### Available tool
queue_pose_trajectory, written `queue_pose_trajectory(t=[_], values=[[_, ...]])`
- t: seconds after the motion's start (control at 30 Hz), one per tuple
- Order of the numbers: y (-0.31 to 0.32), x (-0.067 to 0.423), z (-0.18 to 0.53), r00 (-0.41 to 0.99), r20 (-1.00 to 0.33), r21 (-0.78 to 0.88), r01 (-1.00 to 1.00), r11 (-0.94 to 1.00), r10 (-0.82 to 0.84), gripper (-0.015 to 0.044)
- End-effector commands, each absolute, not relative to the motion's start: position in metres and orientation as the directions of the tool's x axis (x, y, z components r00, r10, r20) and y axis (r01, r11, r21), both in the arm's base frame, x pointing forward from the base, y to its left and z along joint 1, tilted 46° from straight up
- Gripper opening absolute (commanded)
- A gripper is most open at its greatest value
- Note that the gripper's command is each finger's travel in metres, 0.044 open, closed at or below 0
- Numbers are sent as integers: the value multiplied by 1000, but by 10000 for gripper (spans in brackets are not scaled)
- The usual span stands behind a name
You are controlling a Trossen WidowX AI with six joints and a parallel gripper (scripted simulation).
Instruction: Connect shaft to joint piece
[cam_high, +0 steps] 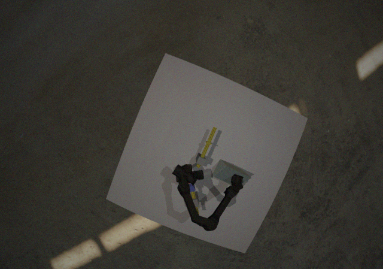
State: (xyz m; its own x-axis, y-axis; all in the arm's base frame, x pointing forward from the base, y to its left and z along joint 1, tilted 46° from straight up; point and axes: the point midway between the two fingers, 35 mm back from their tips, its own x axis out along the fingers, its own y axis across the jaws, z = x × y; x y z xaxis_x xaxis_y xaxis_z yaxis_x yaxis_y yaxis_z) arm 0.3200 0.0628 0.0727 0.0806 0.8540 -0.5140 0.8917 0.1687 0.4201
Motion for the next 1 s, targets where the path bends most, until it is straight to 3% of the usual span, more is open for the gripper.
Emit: queue_pose_trajectory(t=[0.0,0.33,0.4,0.57,0.77,0.97], values=[[63,320,73,81,-512,417,894,165,855,182],[63,320,73,81,-512,417,894,165,855,182],[63,320,73,81,-514,420,892,169,854,147],[63,320,73,81,-514,420,892,169,854,147],[63,320,73,81,-514,420,892,169,854,0],[62,320,73,85,-519,413,896,162,851,0]])
